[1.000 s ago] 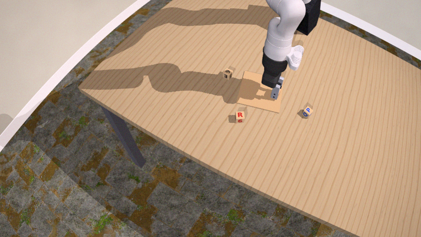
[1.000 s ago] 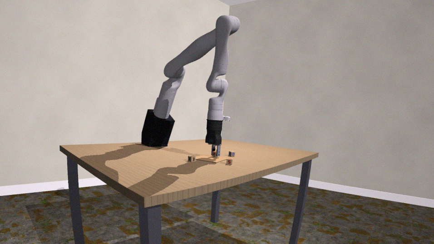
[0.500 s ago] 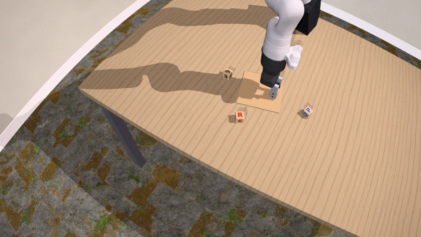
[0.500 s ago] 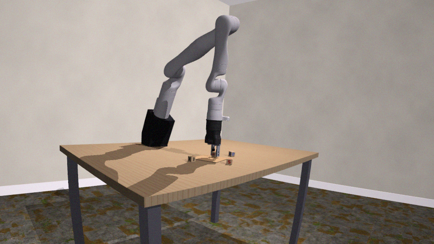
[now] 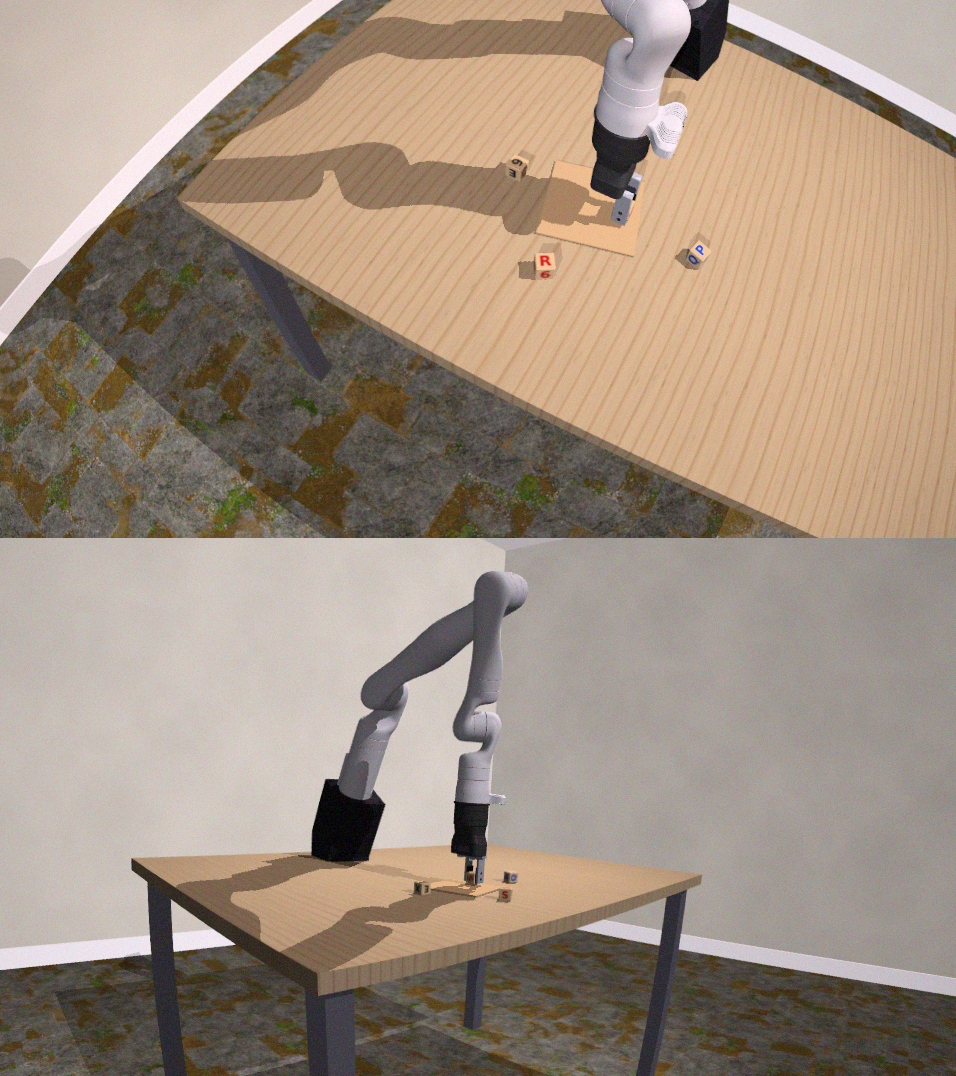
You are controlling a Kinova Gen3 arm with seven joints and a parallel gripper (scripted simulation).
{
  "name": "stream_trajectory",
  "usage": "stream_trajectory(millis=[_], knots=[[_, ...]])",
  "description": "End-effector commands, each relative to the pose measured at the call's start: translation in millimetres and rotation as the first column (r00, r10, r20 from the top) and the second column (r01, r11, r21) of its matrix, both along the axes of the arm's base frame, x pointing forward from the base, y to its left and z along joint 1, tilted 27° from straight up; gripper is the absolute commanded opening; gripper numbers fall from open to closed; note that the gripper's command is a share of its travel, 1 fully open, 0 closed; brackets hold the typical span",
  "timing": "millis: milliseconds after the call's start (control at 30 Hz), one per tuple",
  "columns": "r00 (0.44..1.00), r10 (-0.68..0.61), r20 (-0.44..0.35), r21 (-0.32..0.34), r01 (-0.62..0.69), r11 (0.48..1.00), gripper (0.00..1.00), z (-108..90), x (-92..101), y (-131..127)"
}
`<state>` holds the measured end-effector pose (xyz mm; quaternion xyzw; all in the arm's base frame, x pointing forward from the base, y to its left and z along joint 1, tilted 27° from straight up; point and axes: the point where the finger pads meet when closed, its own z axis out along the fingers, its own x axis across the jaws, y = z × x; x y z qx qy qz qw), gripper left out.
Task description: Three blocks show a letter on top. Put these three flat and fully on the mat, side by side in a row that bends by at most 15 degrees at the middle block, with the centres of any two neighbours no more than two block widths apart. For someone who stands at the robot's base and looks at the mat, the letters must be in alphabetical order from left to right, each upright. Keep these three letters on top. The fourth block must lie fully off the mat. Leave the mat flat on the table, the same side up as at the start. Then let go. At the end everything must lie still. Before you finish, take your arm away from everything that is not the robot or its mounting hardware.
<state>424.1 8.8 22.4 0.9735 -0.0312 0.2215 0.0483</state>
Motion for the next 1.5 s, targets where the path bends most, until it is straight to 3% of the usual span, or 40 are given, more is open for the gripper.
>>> stream_trajectory(millis=[0,1467], knots=[[1.000,-0.002,0.002,0.000,0.002,1.000,0.49,-0.3,-0.1,-0.2],[1.000,-0.002,0.005,0.000,0.002,1.000,0.49,2.0,3.3,-2.4]])
